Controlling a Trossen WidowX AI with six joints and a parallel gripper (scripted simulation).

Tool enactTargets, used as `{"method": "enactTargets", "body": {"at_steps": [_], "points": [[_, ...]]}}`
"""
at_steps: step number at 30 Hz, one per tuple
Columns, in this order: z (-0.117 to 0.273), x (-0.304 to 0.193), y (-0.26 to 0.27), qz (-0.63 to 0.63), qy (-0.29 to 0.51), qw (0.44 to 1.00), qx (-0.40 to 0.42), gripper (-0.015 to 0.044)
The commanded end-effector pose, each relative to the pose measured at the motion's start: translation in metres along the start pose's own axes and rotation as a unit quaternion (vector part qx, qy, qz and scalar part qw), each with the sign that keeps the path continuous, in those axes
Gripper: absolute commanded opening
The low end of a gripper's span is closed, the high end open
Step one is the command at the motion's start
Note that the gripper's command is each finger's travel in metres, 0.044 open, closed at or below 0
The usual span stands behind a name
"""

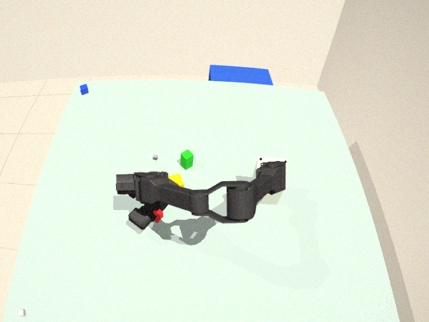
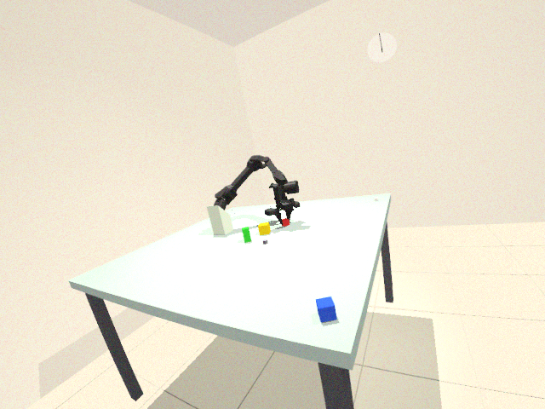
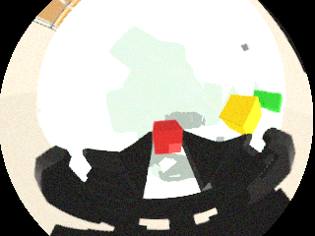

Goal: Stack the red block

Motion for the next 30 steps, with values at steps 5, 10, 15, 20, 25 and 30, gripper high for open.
{"method": "enactTargets", "body": {"at_steps": [5, 10, 15, 20, 25, 30], "points": [[0.0, 0.0, -0.001, -0.002, -0.001, 1.0, -0.001, 0.0085], [0.009, 0.001, 0.0, -0.002, -0.001, 1.0, -0.001, 0.0], [0.034, 0.0, 0.0, -0.002, -0.001, 1.0, -0.002, 0.0], [0.054, 0.0, 0.0, -0.002, -0.001, 1.0, -0.002, 0.0], [0.076, 0.0, 0.0, -0.002, -0.002, 1.0, -0.002, 0.0], [0.098, 0.0, 0.0, -0.002, -0.002, 1.0, -0.003, 0.0]]}}
Point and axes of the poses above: the point midway between the two fingers, 35 mm back from their tips, its own z axis back along the fingers, its own y axis across the jaws, x = y × z, the point moved 4 cm from there along z, back along the fingers, and after that the axes turned 9 degrees about -z, right-handed, at the moved point
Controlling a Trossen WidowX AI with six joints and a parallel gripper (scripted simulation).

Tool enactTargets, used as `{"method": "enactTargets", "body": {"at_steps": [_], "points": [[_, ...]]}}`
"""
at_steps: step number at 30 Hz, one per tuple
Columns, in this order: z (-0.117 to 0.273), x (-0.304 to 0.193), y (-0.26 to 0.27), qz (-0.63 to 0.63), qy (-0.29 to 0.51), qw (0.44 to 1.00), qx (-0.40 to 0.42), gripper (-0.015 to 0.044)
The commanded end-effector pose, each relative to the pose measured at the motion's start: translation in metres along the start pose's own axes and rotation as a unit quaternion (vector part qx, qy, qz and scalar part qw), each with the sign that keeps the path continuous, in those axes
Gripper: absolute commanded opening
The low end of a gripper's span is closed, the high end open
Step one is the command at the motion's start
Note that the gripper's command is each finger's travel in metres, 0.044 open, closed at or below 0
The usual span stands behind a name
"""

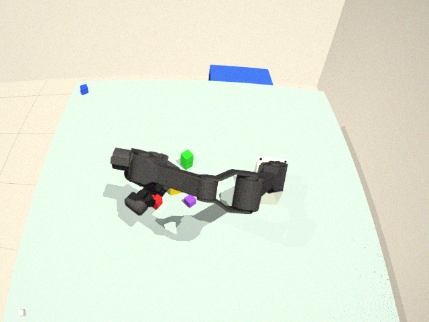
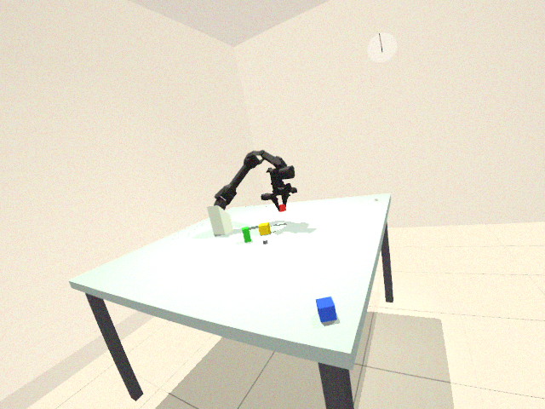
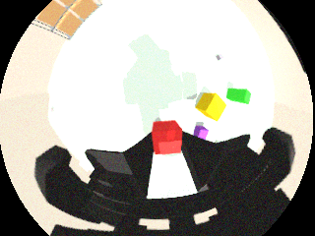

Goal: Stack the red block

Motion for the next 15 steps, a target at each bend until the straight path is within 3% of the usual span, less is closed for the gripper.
{"method": "enactTargets", "body": {"at_steps": [1, 15], "points": [[0.023, -0.001, 0.003, 0.006, -0.004, 1.0, 0.004, 0.0], [0.039, 0.008, -0.008, 0.003, -0.008, 1.0, 0.002, 0.0]]}}
Point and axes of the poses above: the point midway between the two fingers, 35 mm back from their tips, its own z axis back along the fingers, its own y axis across the jaws, x = y × z, the point moved 4 cm from there along z, back along the fingers, and after that the axes turned 9 degrees about -z, right-handed, at the moved point
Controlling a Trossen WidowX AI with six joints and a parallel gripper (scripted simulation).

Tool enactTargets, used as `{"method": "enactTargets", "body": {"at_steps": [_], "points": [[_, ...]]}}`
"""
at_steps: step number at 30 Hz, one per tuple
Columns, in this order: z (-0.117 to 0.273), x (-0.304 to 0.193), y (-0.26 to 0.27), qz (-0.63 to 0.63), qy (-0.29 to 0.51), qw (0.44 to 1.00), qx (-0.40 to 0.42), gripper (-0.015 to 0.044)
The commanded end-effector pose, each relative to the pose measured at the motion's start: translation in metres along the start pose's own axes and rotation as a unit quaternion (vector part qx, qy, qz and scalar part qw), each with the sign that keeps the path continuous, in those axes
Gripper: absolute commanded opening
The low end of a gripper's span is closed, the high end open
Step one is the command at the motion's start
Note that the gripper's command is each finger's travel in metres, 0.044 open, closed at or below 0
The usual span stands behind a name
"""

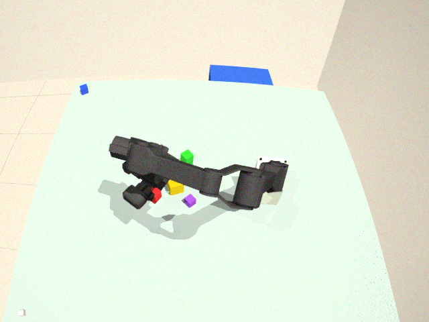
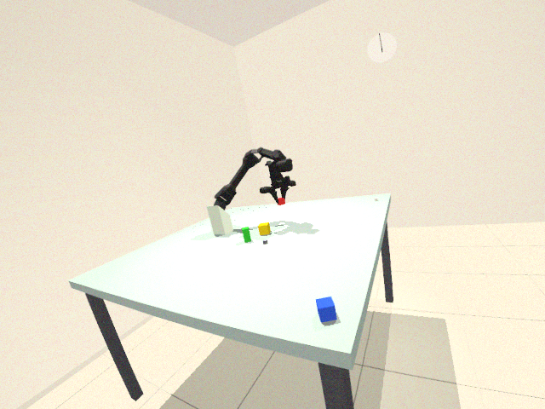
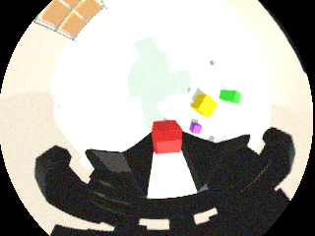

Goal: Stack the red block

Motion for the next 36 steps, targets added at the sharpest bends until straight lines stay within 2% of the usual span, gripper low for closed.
{"method": "enactTargets", "body": {"at_steps": [1, 15, 27, 33, 36], "points": [[0.004, 0.013, -0.015, -0.005, -0.007, 1.0, -0.003, 0.0], [0.01, 0.072, -0.117, -0.01, -0.017, 1.0, -0.013, 0.0], [0.004, 0.089, -0.213, -0.001, -0.005, 1.0, -0.006, 0.0], [0.003, 0.088, -0.219, -0.001, -0.004, 1.0, -0.005, 0.0], [-0.011, 0.087, -0.219, -0.001, -0.004, 1.0, -0.004, 0.0]]}}
Point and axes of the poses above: the point midway between the two fingers, 35 mm back from their tips, its own z axis back along the fingers, its own y axis across the jaws, x = y × z, the point moved 4 cm from there along z, back along the fingers, and after that the axes turned 9 degrees about -z, right-handed, at the moved point
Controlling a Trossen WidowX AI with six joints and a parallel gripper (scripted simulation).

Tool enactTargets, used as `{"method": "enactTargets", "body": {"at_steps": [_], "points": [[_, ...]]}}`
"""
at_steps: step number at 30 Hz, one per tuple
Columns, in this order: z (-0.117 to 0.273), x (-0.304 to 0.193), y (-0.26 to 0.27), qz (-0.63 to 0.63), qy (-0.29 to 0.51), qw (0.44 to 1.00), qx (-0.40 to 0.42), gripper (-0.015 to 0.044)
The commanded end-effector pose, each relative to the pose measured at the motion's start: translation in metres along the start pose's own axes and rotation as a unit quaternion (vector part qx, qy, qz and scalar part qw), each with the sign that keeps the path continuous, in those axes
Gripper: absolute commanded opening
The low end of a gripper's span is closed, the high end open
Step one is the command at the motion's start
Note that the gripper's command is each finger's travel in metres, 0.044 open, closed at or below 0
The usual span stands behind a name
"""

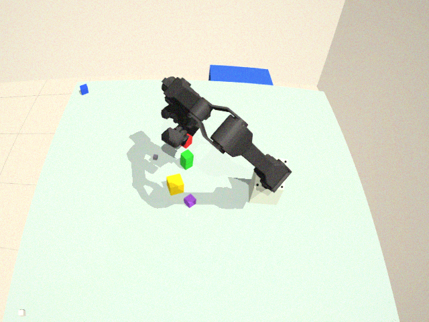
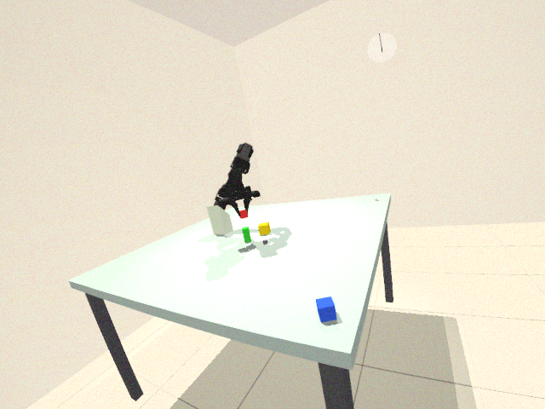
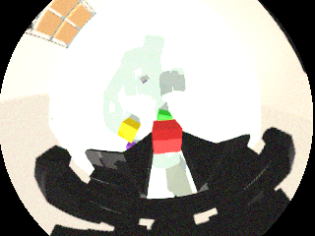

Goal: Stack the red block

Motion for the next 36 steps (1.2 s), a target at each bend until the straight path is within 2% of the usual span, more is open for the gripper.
{"method": "enactTargets", "body": {"at_steps": [1, 8, 15, 36], "points": [[-0.018, -0.003, -0.003, -0.001, 0.006, 1.0, 0.0, 0.0], [-0.027, -0.004, -0.003, -0.001, 0.006, 1.0, 0.001, 0.0], [-0.052, -0.007, -0.003, -0.001, 0.007, 1.0, 0.001, 0.0], [-0.053, -0.007, -0.003, -0.001, 0.007, 1.0, 0.001, 0.0]]}}
Point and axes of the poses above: the point midway between the two fingers, 35 mm back from their tips, its own z axis back along the fingers, its own y axis across the jaws, x = y × z, the point moved 4 cm from there along z, back along the fingers, and after that the axes turned 9 degrees about -z, right-handed, at the moved point
